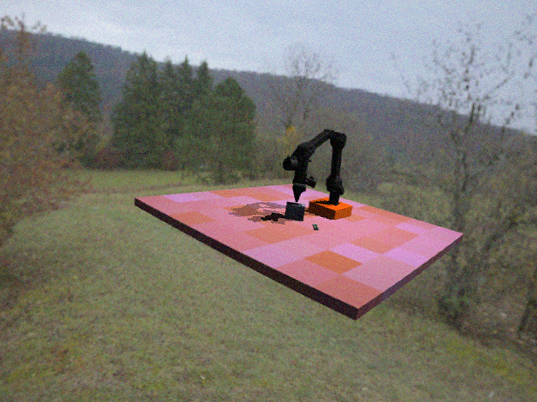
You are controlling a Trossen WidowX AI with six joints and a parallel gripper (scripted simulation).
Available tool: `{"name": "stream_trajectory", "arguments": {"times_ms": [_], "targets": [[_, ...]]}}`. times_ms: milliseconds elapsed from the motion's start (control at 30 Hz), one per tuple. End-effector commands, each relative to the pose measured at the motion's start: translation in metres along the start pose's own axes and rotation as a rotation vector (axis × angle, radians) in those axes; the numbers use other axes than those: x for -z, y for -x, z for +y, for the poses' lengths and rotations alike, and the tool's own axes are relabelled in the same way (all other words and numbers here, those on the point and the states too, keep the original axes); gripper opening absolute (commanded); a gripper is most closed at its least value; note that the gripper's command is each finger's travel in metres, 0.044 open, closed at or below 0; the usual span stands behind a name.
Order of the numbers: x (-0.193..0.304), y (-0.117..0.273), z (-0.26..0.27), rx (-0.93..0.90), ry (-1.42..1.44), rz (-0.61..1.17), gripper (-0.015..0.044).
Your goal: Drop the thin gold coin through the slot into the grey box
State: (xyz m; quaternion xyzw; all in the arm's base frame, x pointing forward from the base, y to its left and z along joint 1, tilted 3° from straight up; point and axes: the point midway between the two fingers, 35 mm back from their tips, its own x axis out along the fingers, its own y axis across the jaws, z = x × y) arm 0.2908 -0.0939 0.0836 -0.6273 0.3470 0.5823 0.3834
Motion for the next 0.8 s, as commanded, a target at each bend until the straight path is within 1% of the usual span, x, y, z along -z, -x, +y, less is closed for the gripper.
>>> {"name": "stream_trajectory", "arguments": {"times_ms": [0,133,267,333,400,433,767], "targets": [[0.000,0.001,0.000,0.000,0.000,0.000,0.0187],[0.000,0.015,0.000,0.000,0.000,0.000,0.0292],[0.000,0.021,0.000,0.000,0.000,0.000,0.0397],[-0.001,0.040,0.001,-0.001,-0.001,-0.001,0.0440],[-0.003,0.060,0.003,-0.003,-0.002,-0.002,0.0440],[-0.003,0.063,0.003,-0.003,-0.002,-0.002,0.0440],[-0.003,0.063,0.003,-0.003,-0.002,-0.002,0.0440]]}}
